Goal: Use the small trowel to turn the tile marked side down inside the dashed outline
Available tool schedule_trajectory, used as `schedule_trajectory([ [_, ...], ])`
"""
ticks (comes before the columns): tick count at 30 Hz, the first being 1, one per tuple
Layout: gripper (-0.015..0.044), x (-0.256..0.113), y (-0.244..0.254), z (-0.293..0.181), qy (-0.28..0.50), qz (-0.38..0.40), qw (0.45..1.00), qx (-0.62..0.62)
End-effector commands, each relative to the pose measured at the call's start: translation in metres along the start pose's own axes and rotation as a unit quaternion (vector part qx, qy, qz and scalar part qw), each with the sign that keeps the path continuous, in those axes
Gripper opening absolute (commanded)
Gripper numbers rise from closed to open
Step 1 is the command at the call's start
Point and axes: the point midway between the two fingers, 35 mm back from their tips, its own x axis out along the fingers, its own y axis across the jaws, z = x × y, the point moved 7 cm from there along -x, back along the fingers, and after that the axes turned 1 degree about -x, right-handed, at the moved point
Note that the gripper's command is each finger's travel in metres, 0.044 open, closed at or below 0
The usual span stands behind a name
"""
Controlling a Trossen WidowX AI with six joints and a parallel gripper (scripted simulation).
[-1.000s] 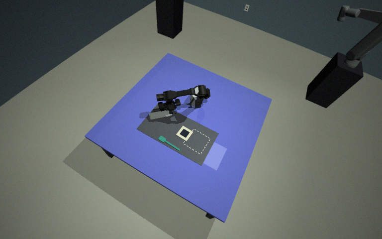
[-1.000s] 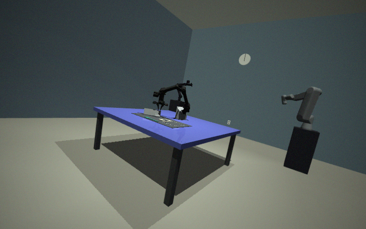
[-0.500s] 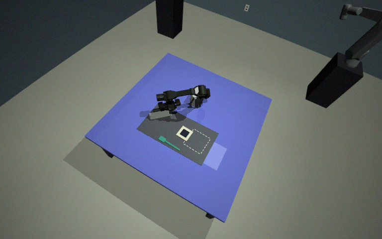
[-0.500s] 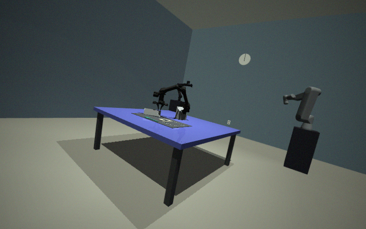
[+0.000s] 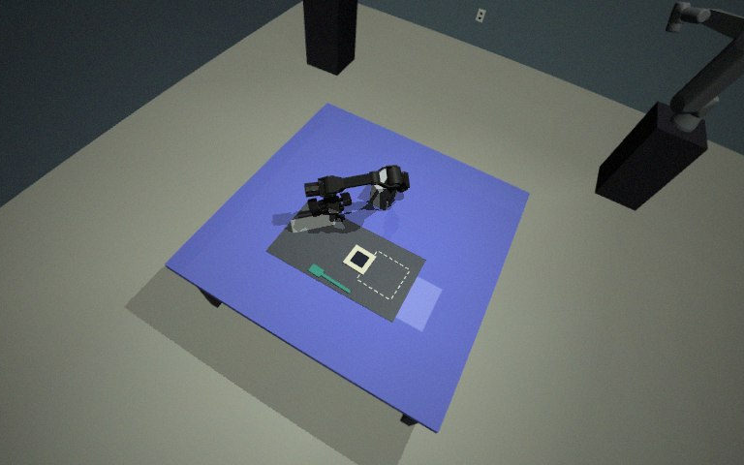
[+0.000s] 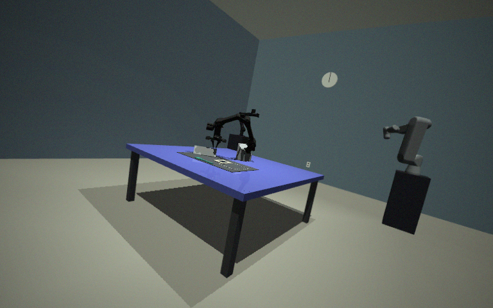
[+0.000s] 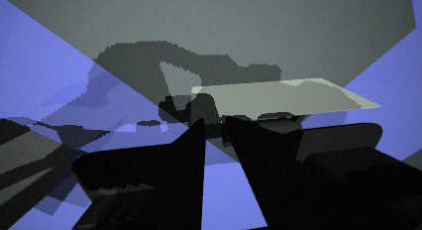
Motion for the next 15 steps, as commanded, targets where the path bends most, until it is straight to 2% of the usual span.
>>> schedule_trajectory([
  [1,0.01,0.002,-0.0001,0.002,-0.002,0.0,1.0,-0.001],
  [15,0.01,0.002,-0.0001,0.002,-0.002,0.0,1.0,-0.001],
])
